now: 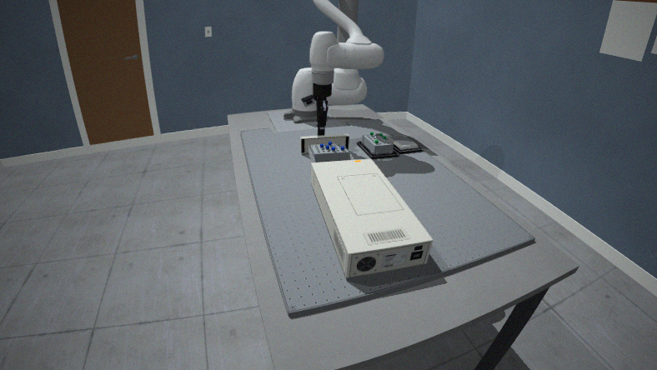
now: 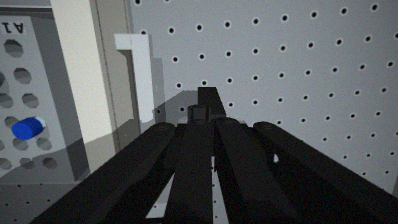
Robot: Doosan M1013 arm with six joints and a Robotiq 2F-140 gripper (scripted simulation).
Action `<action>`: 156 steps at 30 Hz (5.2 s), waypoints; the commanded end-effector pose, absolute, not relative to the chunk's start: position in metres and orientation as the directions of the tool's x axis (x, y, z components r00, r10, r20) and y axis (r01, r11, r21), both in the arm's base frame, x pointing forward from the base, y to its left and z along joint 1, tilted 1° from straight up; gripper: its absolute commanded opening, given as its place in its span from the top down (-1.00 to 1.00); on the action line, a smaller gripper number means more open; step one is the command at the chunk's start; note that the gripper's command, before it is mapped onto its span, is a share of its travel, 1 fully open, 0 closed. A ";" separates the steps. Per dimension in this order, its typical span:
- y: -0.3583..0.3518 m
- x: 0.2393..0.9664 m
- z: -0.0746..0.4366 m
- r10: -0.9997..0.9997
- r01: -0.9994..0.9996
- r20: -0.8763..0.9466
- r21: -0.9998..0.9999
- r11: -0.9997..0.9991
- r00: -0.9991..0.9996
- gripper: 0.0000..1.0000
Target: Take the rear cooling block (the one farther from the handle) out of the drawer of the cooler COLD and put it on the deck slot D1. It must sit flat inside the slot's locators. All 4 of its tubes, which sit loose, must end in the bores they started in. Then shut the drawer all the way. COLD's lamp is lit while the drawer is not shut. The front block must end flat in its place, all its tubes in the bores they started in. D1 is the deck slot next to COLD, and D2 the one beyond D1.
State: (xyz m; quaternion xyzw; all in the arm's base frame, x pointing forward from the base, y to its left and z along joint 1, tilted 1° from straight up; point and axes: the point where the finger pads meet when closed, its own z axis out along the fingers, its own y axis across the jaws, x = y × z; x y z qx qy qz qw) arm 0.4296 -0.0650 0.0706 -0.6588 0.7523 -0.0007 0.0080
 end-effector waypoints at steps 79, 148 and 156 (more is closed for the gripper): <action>-0.075 0.508 0.063 -0.991 -0.991 -0.012 -0.013 0.132 -0.132 0.80; -0.086 0.587 0.064 -0.991 -0.991 -0.012 -0.013 0.132 -0.132 0.80; -0.087 0.595 0.064 -0.991 -0.991 -0.012 -0.013 0.132 -0.132 0.80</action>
